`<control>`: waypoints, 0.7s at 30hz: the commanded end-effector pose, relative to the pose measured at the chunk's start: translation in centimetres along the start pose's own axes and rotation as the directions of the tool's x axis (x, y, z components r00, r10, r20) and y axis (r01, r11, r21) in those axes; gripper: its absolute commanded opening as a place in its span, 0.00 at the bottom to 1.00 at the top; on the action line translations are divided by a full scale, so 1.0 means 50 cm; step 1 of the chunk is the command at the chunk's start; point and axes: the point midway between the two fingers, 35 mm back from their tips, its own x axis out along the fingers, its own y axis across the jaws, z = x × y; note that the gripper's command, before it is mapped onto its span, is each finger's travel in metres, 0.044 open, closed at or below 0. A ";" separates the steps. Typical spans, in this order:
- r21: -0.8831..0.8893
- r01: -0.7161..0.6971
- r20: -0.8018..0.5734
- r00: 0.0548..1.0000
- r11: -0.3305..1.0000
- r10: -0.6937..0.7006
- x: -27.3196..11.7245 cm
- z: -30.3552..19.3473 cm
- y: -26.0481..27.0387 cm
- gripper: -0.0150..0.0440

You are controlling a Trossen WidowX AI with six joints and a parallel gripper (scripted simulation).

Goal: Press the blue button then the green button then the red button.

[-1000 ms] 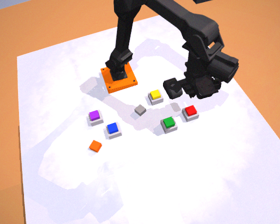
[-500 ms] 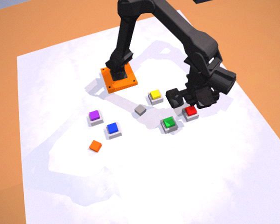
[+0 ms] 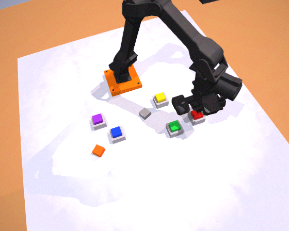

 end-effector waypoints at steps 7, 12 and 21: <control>0.006 0.009 -0.009 1.000 1.000 -0.009 0.033 -0.005 -0.004 0.29; 0.006 0.009 -0.009 1.000 1.000 -0.009 0.033 -0.005 -0.004 0.29; 0.006 0.009 -0.009 1.000 1.000 -0.009 0.033 -0.005 -0.004 0.29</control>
